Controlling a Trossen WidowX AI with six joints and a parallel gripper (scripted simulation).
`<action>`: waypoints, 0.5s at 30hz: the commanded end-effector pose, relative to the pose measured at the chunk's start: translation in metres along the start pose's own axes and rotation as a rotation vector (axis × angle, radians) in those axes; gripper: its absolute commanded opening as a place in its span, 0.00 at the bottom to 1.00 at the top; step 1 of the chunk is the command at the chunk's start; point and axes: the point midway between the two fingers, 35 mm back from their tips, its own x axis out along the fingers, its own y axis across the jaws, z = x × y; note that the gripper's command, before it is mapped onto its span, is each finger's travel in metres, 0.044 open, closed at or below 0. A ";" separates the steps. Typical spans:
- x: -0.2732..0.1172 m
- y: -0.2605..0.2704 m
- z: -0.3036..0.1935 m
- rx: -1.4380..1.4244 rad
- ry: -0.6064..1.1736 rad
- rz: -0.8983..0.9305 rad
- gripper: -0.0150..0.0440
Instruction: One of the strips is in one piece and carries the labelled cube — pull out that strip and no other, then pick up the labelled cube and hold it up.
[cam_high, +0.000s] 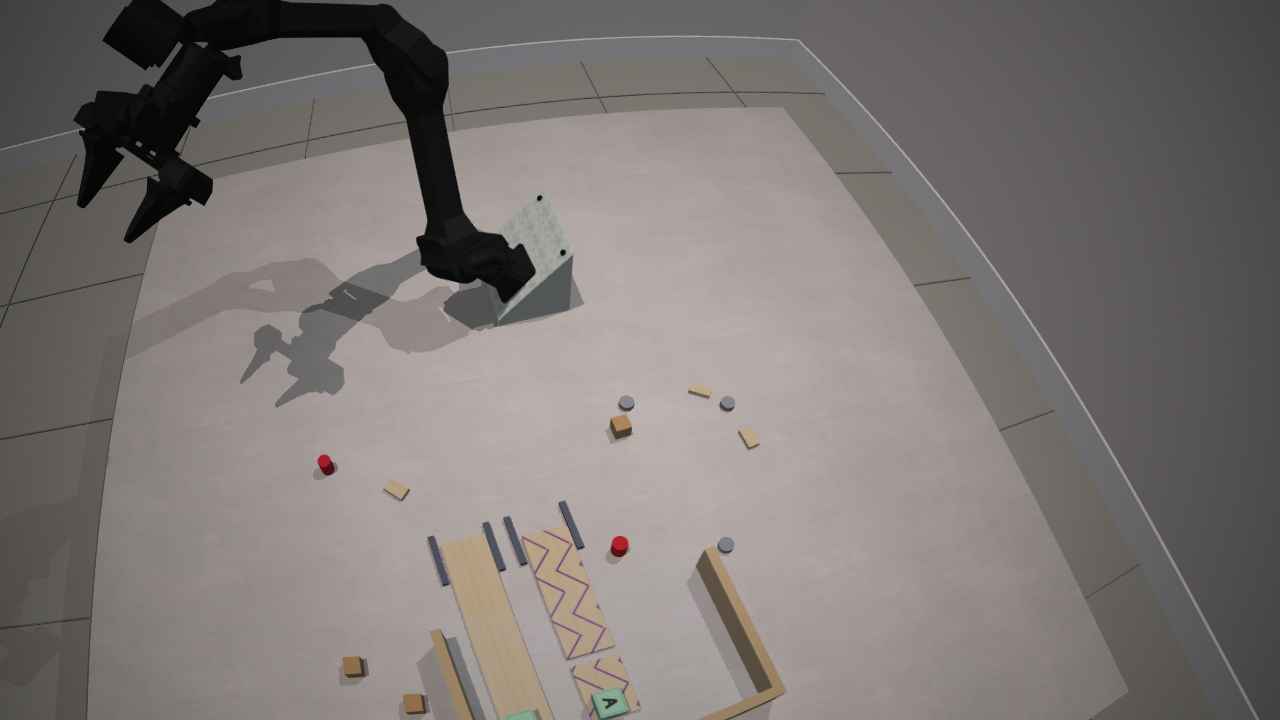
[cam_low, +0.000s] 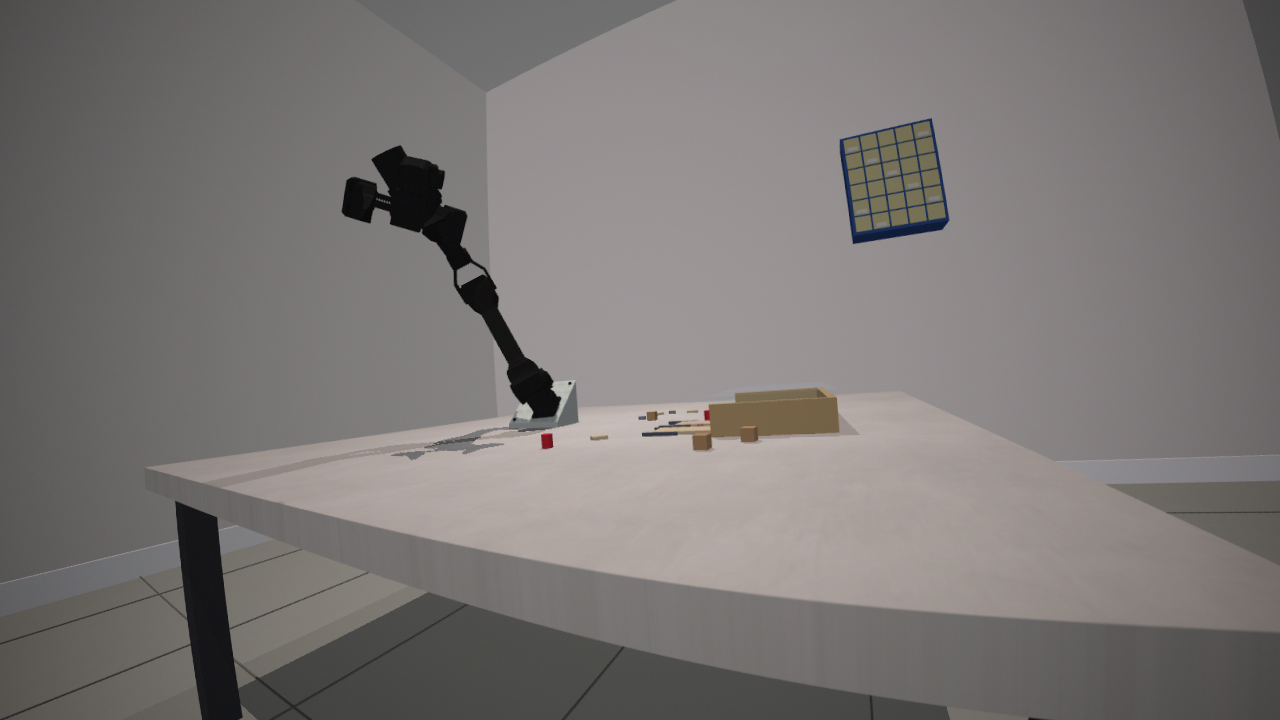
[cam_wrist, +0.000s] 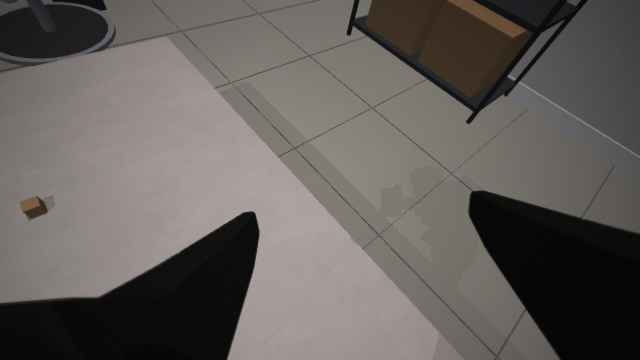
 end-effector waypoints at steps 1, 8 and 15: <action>0.002 0.001 0.000 0.004 0.001 0.005 0.93; 0.078 0.073 -0.009 0.112 0.029 0.203 0.93; 0.115 0.185 -0.006 0.161 0.080 0.394 0.93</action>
